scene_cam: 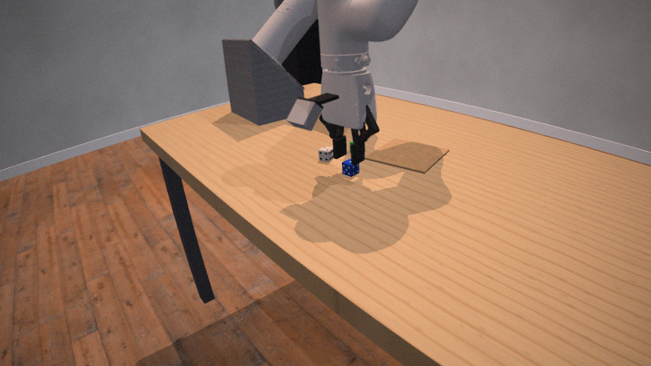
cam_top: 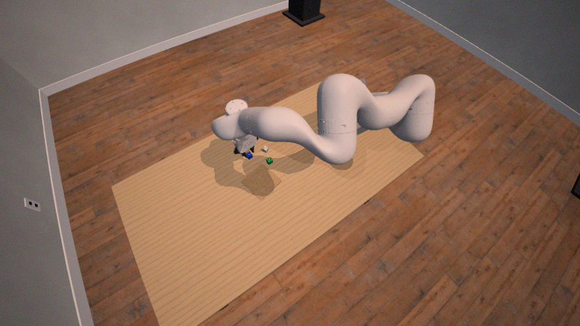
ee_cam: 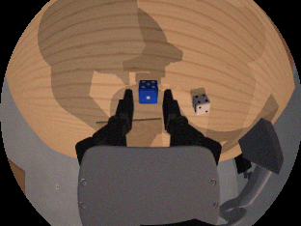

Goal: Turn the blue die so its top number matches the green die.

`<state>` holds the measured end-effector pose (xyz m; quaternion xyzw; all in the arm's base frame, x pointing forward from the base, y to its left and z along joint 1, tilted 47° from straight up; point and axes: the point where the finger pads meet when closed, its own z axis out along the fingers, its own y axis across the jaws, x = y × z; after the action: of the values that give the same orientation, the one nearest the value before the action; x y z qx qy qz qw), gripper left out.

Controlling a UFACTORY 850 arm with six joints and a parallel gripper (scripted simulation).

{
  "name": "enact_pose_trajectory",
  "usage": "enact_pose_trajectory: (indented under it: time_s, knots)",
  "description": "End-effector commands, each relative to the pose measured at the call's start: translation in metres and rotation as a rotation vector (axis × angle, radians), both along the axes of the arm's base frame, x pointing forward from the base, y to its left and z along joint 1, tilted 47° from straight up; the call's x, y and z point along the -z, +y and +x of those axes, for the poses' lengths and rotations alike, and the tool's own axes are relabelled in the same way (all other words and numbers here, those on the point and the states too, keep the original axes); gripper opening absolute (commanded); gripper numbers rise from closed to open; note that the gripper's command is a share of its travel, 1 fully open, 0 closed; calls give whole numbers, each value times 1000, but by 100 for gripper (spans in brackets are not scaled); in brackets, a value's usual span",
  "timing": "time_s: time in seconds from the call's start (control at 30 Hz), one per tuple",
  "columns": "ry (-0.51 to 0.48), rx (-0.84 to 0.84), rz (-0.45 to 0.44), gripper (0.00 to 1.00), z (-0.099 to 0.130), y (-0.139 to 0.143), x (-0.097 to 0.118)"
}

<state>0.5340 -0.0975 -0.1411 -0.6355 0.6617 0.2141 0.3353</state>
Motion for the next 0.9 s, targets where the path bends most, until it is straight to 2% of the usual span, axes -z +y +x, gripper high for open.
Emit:
enact_pose_trajectory:
  time_s: [0.0,0.5,0.87]
  knots:
    - [-1,1,-1,42,1,-1,0]
    - [-1,1,-1,42,1,0,0]
    - [-1,1,-1,42,3,10,10]
